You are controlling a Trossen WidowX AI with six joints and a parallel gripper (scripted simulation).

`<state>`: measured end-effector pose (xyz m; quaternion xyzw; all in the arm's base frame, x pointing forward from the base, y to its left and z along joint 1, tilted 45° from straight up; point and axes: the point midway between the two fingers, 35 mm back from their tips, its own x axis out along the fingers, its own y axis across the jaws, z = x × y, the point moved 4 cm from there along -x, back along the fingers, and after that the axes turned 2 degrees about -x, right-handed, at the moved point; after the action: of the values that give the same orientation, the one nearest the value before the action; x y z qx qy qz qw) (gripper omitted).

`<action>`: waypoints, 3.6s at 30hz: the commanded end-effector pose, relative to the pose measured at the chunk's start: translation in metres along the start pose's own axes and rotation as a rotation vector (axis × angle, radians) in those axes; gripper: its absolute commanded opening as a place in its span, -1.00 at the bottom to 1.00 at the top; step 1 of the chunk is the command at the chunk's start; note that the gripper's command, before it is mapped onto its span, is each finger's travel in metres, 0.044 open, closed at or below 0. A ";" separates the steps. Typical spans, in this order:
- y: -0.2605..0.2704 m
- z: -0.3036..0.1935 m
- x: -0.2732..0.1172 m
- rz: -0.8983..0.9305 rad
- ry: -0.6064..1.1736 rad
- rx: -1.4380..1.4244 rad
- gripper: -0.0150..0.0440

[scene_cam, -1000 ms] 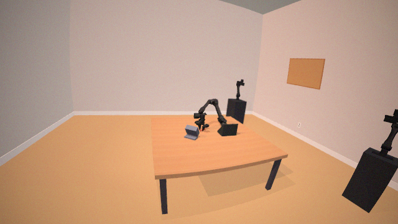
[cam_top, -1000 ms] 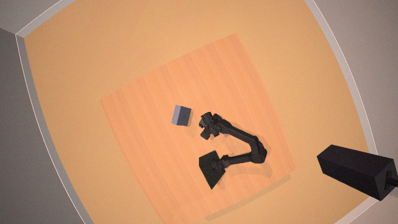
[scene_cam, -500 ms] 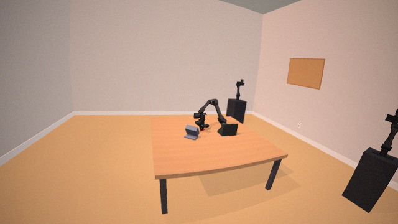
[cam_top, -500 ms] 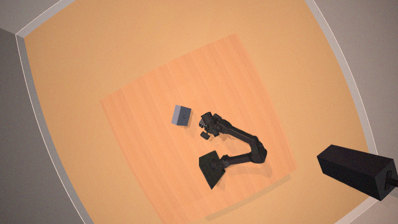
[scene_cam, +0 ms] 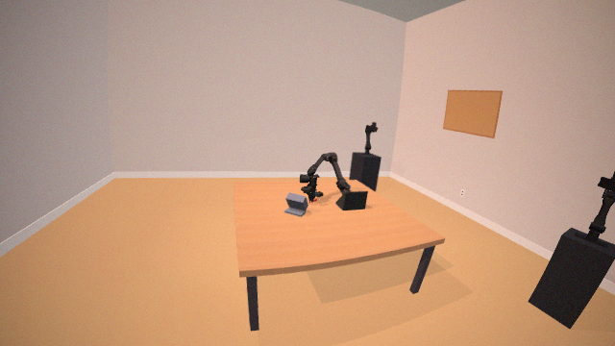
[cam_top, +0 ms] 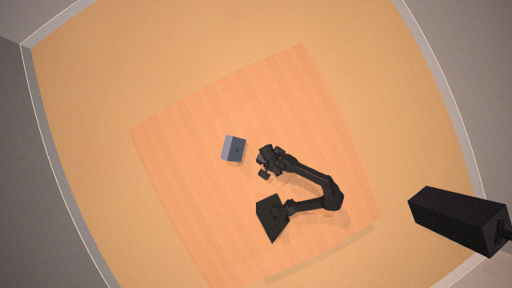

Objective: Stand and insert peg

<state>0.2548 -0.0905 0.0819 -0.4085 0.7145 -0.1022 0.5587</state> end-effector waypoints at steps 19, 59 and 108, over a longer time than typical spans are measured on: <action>0.000 -0.016 -0.013 -0.003 -0.196 0.002 -0.33; 0.001 -0.049 -0.025 -0.016 -0.542 -0.001 -0.33; 0.002 -0.093 -0.025 -0.034 -0.965 -0.007 -0.33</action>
<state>0.1760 -0.1002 0.1295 -0.4201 0.3835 0.0859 0.8180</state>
